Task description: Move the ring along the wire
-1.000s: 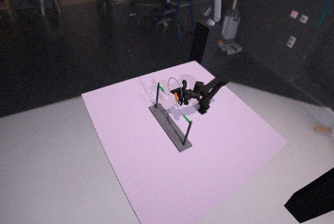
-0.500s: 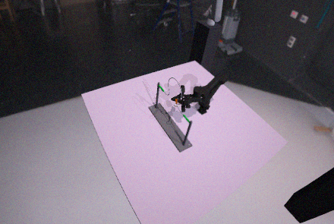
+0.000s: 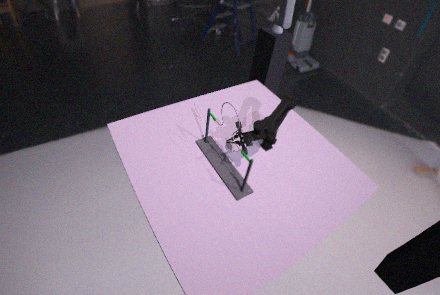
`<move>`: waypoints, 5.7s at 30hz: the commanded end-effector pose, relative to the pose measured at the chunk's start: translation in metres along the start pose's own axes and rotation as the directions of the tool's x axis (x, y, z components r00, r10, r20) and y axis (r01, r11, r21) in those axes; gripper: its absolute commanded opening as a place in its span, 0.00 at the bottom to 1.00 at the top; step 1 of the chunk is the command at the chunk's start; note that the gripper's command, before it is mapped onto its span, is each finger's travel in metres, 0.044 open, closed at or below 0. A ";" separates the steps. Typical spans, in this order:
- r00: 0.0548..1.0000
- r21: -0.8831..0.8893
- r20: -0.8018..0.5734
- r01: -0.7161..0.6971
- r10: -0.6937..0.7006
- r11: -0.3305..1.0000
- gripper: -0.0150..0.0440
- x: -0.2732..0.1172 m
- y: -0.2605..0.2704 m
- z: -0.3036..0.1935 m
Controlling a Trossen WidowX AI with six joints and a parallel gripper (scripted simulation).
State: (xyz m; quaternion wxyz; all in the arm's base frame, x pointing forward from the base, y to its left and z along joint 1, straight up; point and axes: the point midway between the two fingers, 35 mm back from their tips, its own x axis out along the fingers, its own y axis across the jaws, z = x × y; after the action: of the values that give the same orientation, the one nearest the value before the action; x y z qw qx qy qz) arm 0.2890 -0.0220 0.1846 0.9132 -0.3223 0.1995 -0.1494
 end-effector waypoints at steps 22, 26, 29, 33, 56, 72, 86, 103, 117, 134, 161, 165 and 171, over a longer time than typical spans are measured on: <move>0.969 0.445 0.003 -0.221 0.246 0.868 0.00 -0.020 0.079 0.019; 0.964 0.483 0.009 -0.238 0.267 0.843 0.00 -0.023 0.086 0.024; 0.960 0.505 0.013 -0.247 0.279 0.827 0.00 -0.026 0.091 0.027; 0.956 0.529 0.018 -0.257 0.293 0.808 0.00 -0.029 0.097 0.031; 0.951 0.560 0.026 -0.270 0.308 0.783 0.00 -0.039 0.118 0.046; 0.951 0.561 0.028 -0.270 0.308 0.782 0.00 -0.046 0.130 0.055; 0.951 0.562 0.030 -0.270 0.307 0.782 0.00 -0.051 0.141 0.063; 0.951 0.562 0.030 -0.270 0.307 0.782 0.00 -0.048 0.149 0.055; 0.950 0.557 0.030 -0.274 0.310 0.784 0.04 -0.049 0.149 0.055; 0.950 0.561 0.024 -0.271 0.312 0.782 0.53 -0.068 0.145 0.055; 0.951 0.562 0.026 -0.270 0.310 0.781 0.53 -0.096 0.134 0.053; 0.951 0.562 0.026 -0.270 0.310 0.781 0.53 -0.096 0.134 0.053; 0.949 0.557 0.024 -0.274 0.314 0.784 0.57 -0.098 0.135 0.053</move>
State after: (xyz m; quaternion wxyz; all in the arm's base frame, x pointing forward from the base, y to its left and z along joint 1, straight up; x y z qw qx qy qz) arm 0.2483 0.1452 0.1602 0.9714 -0.0045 0.2275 -0.0675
